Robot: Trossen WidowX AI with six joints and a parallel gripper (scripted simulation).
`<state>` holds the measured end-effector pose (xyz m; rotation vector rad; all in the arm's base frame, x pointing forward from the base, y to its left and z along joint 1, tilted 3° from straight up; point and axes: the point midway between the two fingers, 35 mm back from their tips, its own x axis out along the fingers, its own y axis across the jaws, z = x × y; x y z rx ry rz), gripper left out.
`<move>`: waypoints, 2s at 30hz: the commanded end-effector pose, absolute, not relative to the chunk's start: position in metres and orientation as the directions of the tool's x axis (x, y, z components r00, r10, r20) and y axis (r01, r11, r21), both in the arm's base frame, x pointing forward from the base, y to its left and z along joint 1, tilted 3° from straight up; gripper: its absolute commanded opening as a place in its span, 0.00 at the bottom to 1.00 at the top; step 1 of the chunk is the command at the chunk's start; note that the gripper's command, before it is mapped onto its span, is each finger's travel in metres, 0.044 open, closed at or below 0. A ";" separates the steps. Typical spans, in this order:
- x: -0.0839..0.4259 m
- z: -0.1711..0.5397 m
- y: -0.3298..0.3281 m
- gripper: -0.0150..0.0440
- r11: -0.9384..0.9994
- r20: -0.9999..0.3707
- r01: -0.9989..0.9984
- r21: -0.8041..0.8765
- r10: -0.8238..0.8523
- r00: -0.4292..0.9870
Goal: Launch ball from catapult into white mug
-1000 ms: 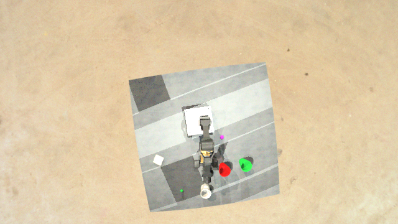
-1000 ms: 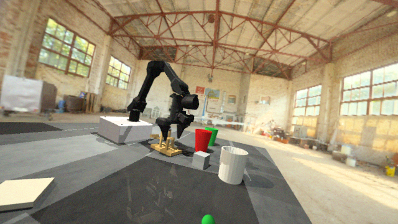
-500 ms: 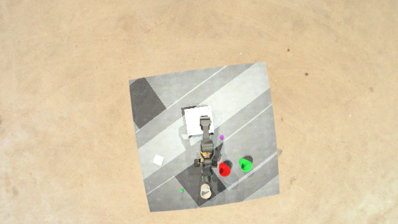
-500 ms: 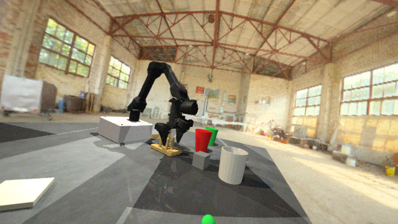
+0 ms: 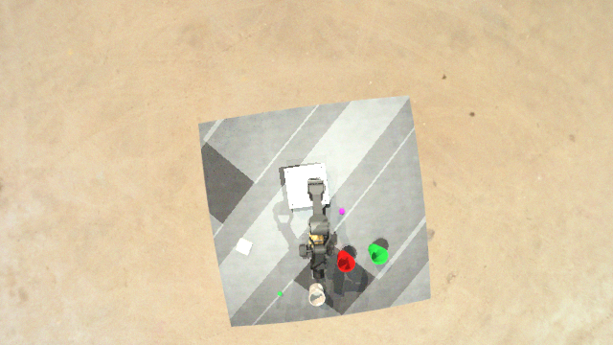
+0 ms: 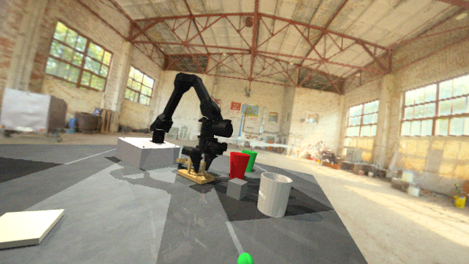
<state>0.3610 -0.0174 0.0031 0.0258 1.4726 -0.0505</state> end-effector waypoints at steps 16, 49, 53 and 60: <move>0.357 0.053 -0.016 0.25 0.999 -0.995 0.050 -0.012 -0.017 0.098; 0.362 0.003 -0.017 0.25 0.999 -0.995 0.050 -0.010 -0.015 0.096; 0.361 0.005 -0.017 0.25 0.999 -0.996 0.050 -0.013 -0.017 0.089; 0.361 0.005 -0.017 0.48 0.999 -0.996 0.050 -0.013 -0.017 0.089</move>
